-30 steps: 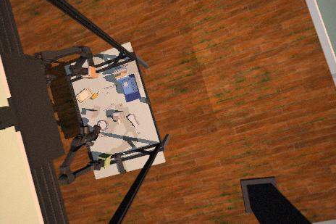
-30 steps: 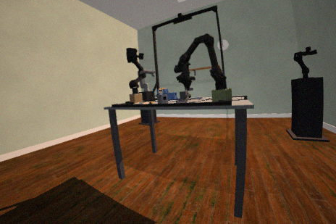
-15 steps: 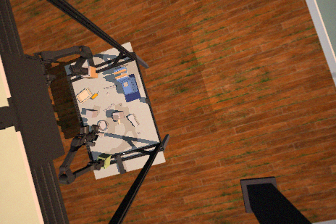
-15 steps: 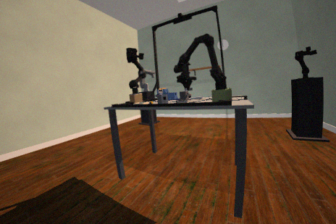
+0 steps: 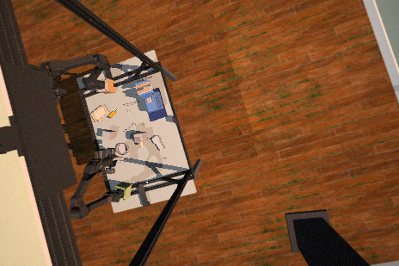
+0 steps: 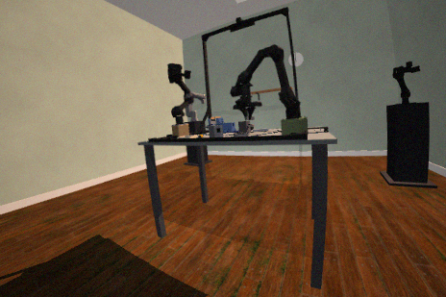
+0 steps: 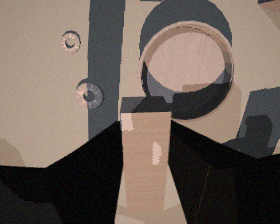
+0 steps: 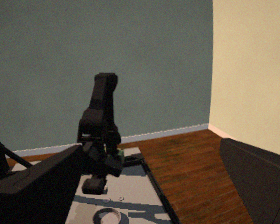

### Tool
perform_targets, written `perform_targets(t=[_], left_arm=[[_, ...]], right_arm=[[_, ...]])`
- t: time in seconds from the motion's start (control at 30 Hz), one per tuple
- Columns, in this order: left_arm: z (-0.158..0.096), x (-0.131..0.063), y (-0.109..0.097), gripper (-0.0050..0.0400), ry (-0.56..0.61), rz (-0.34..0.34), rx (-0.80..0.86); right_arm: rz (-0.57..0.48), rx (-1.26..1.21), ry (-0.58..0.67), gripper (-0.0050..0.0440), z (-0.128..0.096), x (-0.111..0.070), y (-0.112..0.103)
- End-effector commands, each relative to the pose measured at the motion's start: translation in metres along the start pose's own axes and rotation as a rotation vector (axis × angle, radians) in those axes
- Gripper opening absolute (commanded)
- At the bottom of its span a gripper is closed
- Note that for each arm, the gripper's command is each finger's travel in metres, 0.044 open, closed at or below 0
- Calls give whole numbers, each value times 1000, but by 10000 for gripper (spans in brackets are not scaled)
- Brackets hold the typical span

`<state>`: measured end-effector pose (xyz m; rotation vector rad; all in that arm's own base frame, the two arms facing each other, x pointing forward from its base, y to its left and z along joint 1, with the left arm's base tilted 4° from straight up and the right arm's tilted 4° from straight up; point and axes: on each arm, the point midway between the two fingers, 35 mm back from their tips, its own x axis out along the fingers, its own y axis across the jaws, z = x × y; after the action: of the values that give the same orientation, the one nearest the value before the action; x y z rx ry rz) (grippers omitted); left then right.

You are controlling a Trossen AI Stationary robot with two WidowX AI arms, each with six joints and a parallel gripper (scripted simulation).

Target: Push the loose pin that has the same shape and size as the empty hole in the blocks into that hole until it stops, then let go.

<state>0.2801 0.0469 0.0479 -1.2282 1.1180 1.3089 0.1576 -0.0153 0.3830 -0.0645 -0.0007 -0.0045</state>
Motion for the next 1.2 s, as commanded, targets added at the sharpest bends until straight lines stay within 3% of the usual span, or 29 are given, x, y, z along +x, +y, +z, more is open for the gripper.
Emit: perform_targets(t=[0.0, 1.17], left_arm=[[1, -1, -1, 0, -1, -1, -63], [6, -1, -2, 0, -1, -1, -579]], right_arm=[[5, -2, 1, 400, 0, 0, 1], [5, -2, 1, 400, 0, 0, 1]])
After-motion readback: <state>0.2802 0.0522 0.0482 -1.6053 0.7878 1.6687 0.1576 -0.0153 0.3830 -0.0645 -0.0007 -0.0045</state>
